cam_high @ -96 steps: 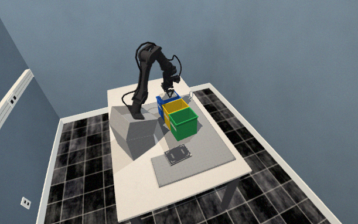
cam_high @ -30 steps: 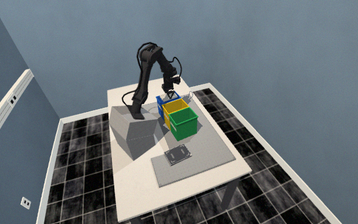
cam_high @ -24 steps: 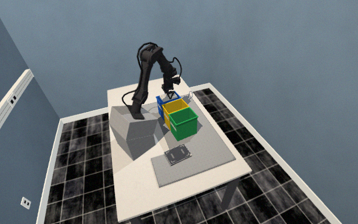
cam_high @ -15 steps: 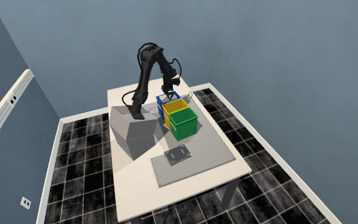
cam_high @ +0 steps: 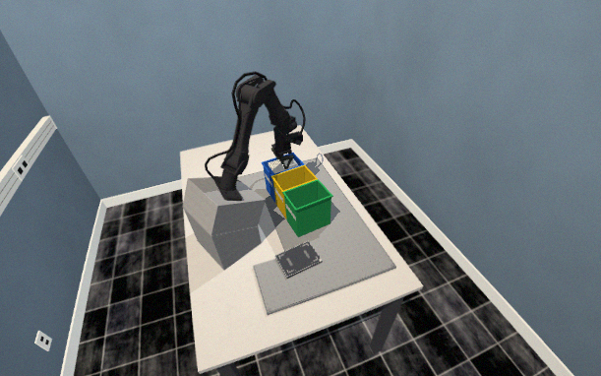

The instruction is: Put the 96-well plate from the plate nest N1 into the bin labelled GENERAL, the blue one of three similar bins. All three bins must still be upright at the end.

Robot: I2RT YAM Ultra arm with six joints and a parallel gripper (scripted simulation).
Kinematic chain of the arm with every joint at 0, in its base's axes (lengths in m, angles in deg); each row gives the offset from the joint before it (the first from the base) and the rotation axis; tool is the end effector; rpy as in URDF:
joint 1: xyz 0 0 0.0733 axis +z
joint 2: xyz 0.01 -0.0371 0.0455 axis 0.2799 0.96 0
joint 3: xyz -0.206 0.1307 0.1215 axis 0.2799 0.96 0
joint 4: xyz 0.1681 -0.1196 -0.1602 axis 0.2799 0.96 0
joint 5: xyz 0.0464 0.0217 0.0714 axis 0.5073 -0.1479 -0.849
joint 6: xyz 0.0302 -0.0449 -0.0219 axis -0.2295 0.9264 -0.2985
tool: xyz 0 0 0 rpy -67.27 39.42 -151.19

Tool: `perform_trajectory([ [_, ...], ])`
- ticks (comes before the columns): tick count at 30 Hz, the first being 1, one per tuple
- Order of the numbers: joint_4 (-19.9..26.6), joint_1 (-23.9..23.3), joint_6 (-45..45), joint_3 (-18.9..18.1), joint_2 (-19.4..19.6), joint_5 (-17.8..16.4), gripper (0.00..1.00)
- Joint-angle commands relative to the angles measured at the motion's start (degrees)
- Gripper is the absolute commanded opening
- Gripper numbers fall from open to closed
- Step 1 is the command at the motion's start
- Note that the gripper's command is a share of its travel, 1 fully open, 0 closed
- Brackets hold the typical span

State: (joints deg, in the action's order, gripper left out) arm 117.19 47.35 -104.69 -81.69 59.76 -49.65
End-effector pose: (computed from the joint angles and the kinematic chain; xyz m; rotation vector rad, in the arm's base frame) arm 0.2565 0.1508 0.2063 -0.0110 2.6818 0.1984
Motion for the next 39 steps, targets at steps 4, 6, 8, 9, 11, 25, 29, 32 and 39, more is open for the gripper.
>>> perform_trajectory([
  [4, -0.6, -0.3, 0.5, -0.6, 0.6, -0.2, 0.0],
  [6, -0.5, -0.4, 0.5, -0.5, 1.2, -0.2, 0.0],
  [8, -1.9, -0.4, 0.6, 0.7, 0.9, -0.2, 0.0],
  [9, -2.2, -0.4, 0.6, 1.0, 0.6, -0.3, 0.0],
  [11, -3.2, -0.2, 0.6, 1.4, 0.4, -0.3, 0.0],
  [25, -3.1, -0.4, 0.6, -0.5, 0.6, -0.2, 0.0],
  [29, -2.5, -0.5, 0.6, -0.9, -0.1, -0.2, 0.0],
  [32, -2.3, -0.5, 0.6, -1.1, -0.2, -0.2, 0.0],
  [39, -2.3, -0.5, 0.6, -1.1, -0.2, -0.2, 0.99],
])
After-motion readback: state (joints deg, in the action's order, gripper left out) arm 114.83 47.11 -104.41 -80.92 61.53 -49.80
